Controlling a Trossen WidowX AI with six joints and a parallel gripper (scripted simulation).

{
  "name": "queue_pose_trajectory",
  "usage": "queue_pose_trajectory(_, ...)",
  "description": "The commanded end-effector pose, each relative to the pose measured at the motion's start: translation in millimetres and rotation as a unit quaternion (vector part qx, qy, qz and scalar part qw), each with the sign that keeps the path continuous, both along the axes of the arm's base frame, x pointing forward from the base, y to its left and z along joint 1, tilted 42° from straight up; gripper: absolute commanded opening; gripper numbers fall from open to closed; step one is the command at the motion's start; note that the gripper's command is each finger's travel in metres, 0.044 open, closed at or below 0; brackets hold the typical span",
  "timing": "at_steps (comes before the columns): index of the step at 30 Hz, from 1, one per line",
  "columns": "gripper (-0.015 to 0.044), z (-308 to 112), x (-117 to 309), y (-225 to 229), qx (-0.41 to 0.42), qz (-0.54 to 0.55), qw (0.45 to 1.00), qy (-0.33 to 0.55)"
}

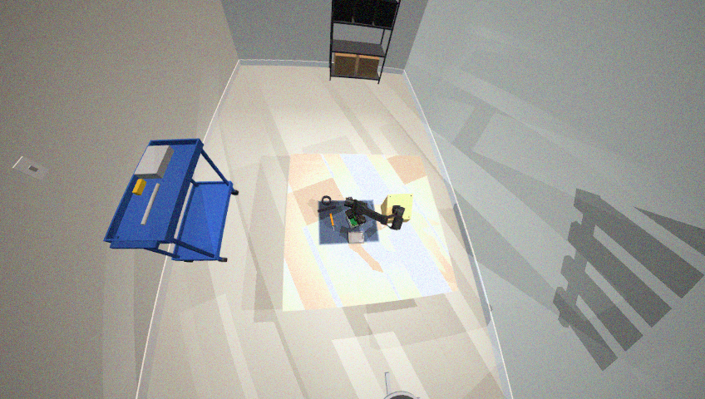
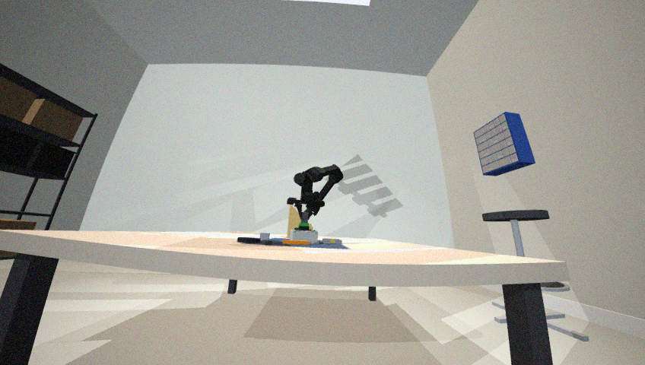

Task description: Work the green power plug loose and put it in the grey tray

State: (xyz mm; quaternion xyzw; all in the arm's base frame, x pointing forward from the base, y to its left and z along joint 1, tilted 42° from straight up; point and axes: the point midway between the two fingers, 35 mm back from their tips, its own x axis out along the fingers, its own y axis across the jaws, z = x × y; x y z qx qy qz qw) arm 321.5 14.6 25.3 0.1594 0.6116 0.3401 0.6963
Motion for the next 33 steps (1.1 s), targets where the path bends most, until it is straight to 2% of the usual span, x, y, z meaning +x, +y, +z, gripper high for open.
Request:
queue_pose_trajectory(1,0.0066,-1,0,0,0.000,-0.002,1.000,0.002)
queue_pose_trajectory(4,0.0000,-1,0,0,0.000,-0.002,1.000,0.002)
queue_pose_trajectory(18,0.0000,6,0,-5,-0.002,-0.002,1.000,0.002)
queue_pose_trajectory(26,0.0000,20,-3,-9,-0.043,-0.011,0.999,-0.006)
queue_pose_trajectory(33,0.0000,10,1,-20,0.041,0.006,0.999,0.010)
